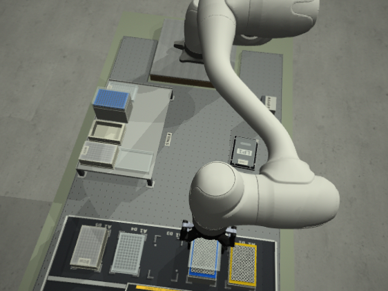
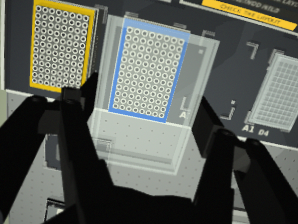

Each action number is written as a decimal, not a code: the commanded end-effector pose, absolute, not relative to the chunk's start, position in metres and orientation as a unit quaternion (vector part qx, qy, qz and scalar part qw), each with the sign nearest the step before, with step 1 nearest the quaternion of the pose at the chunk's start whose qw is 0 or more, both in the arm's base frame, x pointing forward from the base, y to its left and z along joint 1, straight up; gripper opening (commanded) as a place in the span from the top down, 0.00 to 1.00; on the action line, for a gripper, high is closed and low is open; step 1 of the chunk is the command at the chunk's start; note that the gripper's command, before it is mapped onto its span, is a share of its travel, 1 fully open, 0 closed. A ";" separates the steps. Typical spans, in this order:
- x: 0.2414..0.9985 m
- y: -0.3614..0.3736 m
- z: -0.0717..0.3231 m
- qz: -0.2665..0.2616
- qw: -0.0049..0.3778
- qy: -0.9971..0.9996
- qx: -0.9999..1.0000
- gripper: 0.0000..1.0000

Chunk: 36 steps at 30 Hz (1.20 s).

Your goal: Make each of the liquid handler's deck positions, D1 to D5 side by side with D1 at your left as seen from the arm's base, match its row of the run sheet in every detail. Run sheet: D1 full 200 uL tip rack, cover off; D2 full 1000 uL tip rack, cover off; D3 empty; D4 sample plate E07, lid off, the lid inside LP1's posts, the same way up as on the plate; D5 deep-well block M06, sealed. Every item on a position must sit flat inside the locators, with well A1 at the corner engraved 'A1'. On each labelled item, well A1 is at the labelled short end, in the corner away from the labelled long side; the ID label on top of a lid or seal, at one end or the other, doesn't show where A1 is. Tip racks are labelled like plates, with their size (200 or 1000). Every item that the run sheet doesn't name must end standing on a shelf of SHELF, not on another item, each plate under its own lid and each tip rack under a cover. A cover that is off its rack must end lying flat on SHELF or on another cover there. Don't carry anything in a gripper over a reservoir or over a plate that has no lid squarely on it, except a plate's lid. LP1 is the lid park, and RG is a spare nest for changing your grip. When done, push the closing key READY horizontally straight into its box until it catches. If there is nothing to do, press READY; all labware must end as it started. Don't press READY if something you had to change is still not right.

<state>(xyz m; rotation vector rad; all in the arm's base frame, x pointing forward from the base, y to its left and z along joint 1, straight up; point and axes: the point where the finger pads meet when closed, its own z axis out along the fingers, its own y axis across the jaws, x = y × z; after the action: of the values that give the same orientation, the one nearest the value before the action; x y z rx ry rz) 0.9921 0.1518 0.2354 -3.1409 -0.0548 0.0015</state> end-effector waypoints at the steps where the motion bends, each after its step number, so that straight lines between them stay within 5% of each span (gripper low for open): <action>1: 0.992 0.152 0.241 -0.001 0.001 -0.017 -1.000 0.90; 36: 0.992 0.152 0.282 -0.001 0.001 -0.017 -1.000 0.90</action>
<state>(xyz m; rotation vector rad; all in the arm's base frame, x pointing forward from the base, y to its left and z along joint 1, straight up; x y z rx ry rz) 0.9922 0.1518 0.2801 -3.1408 -0.0548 0.0012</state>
